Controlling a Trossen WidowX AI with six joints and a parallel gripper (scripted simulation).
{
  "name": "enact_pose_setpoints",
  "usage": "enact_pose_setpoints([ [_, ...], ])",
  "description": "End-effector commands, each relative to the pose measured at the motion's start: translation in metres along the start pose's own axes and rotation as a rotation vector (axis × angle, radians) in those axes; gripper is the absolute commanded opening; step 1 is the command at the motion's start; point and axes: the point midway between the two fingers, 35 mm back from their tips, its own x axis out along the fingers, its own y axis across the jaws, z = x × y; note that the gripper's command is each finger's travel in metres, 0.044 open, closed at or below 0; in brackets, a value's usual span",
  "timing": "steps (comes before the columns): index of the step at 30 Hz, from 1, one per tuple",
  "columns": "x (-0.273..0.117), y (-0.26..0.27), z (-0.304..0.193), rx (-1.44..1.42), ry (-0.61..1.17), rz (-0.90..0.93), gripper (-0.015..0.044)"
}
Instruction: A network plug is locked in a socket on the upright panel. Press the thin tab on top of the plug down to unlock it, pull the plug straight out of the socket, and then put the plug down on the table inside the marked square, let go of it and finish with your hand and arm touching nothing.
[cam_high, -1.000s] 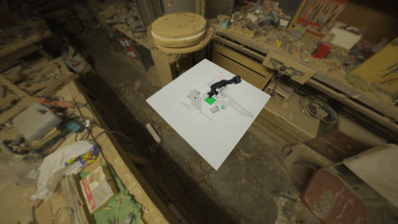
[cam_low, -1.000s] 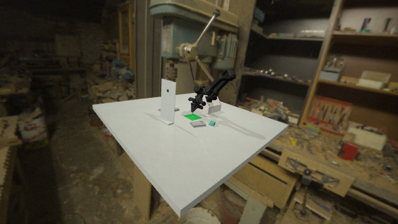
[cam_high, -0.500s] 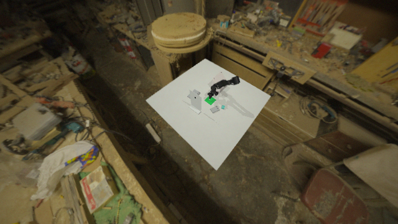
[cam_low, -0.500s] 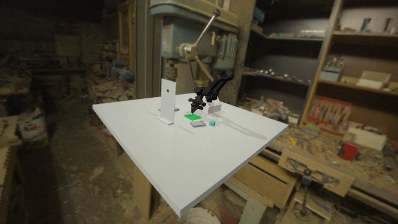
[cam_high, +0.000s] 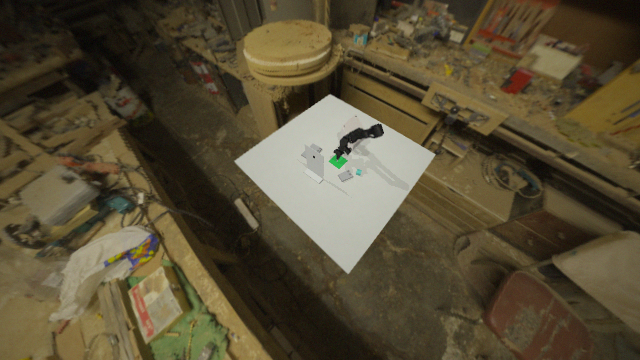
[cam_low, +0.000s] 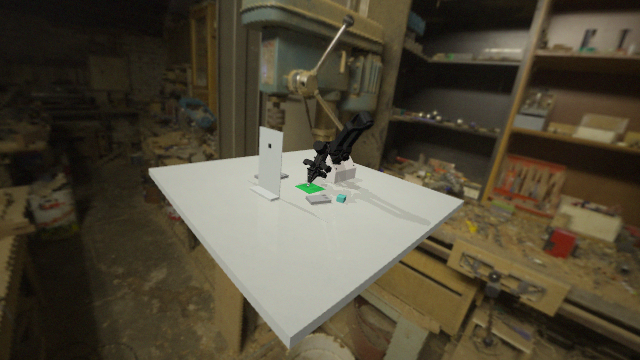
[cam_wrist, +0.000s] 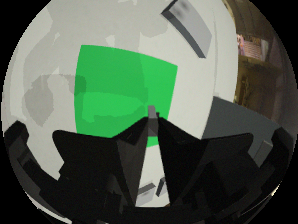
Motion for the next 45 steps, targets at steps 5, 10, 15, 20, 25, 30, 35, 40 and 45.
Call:
enact_pose_setpoints([
  [5, 0.002, 0.0034, 0.0014, 0.006, 0.0, 0.001, 0.0],
  [10, 0.0033, 0.005, 0.0025, 0.007, -0.002, -0.001, 0.0],
  [15, 0.004, 0.0057, 0.0029, 0.007, -0.003, -0.001, 0.0],
  [20, 0.0051, 0.0063, 0.0031, 0.006, -0.002, -0.002, 0.0],
  [25, 0.0066, 0.0071, 0.0032, 0.006, -0.002, -0.002, 0.0],
  [30, 0.008, 0.0079, 0.0033, 0.006, -0.002, -0.002, 0.0],
  [35, 0.0077, 0.0074, 0.0033, 0.003, -0.004, -0.004, 0.0],
  [40, 0.0077, 0.0074, 0.0033, 0.003, -0.004, -0.004, 0.0053],
  [45, 0.0077, 0.0074, 0.0033, 0.003, -0.004, -0.004, 0.0156],
])
